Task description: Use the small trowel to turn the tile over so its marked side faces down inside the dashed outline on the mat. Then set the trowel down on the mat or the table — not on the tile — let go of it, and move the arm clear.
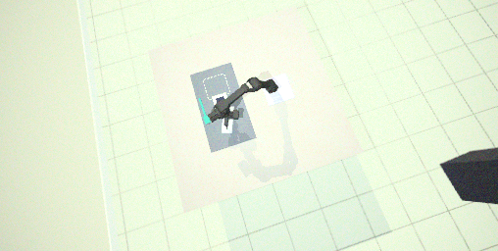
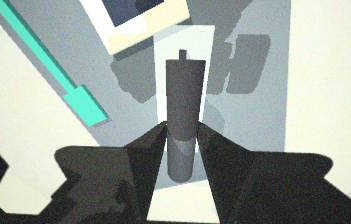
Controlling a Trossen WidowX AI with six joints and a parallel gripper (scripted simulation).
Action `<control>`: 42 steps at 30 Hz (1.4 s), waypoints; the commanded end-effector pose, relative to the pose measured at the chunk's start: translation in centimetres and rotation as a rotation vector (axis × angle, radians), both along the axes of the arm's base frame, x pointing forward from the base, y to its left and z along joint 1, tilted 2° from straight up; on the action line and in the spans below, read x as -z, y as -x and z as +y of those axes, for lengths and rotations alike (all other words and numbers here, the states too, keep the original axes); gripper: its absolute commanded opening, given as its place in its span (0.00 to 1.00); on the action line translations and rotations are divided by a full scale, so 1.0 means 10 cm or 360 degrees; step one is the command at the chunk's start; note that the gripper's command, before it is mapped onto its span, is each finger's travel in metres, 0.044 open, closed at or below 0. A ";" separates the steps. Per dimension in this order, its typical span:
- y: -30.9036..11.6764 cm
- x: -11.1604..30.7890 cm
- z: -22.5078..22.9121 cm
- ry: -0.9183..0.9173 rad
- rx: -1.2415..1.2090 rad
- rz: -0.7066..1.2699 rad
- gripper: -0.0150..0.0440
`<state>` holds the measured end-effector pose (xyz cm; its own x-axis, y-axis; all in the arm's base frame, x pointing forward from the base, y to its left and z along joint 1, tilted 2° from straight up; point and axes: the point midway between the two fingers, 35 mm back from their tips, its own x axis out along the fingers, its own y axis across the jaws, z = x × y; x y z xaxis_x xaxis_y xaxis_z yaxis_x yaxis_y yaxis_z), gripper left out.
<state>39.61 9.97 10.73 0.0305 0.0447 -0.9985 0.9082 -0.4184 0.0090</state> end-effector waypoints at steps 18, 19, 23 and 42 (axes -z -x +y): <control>0.00 0.02 -0.01 0.0022 -0.0530 -0.0019 0.47; 0.00 0.02 -0.01 0.0023 -0.0568 -0.0020 0.47; 0.00 0.02 -0.01 0.0024 -0.0599 -0.0022 0.47; 0.00 0.02 -0.01 0.0024 -0.0599 -0.0022 0.71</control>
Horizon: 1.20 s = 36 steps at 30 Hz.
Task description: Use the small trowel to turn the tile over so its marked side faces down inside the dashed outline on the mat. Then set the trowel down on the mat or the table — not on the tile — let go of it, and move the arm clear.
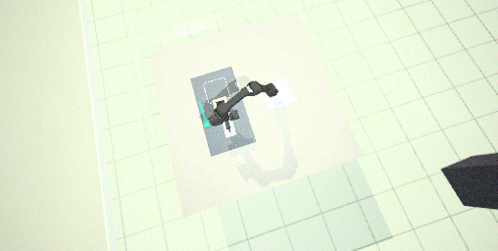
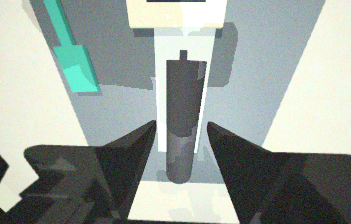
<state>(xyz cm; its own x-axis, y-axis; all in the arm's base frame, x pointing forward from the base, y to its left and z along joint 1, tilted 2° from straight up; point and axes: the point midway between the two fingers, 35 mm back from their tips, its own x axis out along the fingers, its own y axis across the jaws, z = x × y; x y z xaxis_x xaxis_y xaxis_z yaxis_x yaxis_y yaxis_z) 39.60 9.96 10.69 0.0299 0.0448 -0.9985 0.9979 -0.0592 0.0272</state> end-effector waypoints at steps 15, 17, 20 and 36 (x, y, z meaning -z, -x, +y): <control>0.05 -0.43 -0.03 0.0007 -0.0006 0.0003 0.71; 0.05 -0.43 -0.03 0.0007 -0.0006 0.0003 0.71; 0.05 -0.43 -0.03 0.0007 -0.0006 0.0003 0.71; 0.01 -0.49 -0.01 0.0067 -0.0485 -0.0168 0.76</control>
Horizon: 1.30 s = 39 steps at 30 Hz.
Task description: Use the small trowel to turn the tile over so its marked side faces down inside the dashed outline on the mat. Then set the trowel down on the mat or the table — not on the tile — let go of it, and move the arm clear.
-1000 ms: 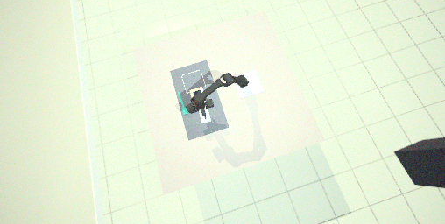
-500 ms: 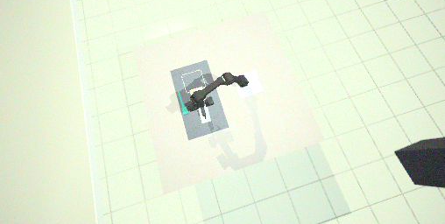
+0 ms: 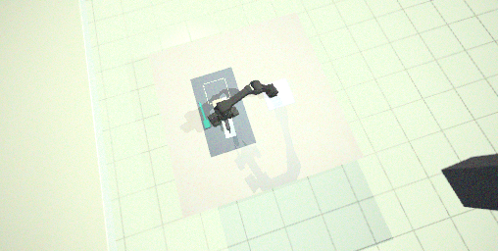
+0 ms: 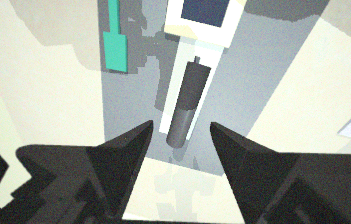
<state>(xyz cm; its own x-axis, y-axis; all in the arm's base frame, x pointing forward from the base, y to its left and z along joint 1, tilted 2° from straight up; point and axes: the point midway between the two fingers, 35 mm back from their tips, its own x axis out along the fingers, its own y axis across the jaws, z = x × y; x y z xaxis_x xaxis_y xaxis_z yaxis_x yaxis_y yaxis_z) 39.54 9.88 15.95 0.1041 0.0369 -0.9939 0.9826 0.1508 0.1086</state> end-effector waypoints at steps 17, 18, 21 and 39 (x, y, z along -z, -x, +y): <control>0.00 0.12 0.03 0.0267 -0.1016 -0.0290 0.76; 0.00 0.13 0.03 0.0284 -0.1066 -0.0302 0.76; 0.00 0.14 0.03 0.0339 -0.1216 -0.0342 0.76; 0.04 0.21 0.03 0.0742 -0.2082 -0.0530 0.76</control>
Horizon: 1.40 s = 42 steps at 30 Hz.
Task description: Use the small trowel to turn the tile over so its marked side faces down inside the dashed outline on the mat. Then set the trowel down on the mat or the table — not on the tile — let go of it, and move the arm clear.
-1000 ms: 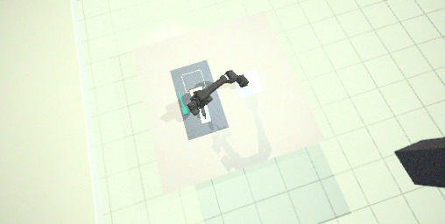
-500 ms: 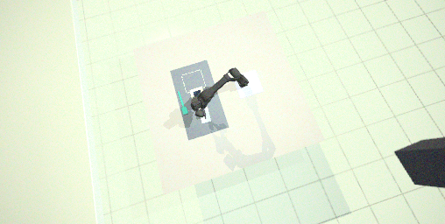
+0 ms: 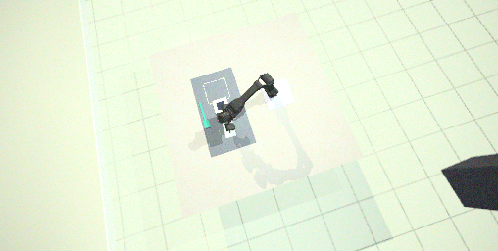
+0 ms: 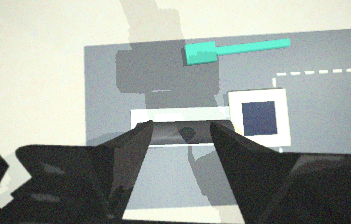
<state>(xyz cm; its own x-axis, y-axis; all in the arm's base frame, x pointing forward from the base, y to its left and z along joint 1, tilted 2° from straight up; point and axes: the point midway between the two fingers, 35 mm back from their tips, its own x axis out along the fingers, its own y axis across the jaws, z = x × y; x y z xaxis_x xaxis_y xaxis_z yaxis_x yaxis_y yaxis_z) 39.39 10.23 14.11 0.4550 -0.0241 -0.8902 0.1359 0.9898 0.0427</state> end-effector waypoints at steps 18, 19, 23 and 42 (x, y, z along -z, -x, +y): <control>0.12 0.08 -0.04 0.0632 -0.0906 -0.0274 0.76; 0.13 0.08 -0.04 0.0666 -0.0945 -0.0285 0.76; 0.17 0.11 -0.06 0.0809 -0.1107 -0.0321 0.76; 0.43 0.24 -0.15 0.1561 -0.1811 -0.0412 0.76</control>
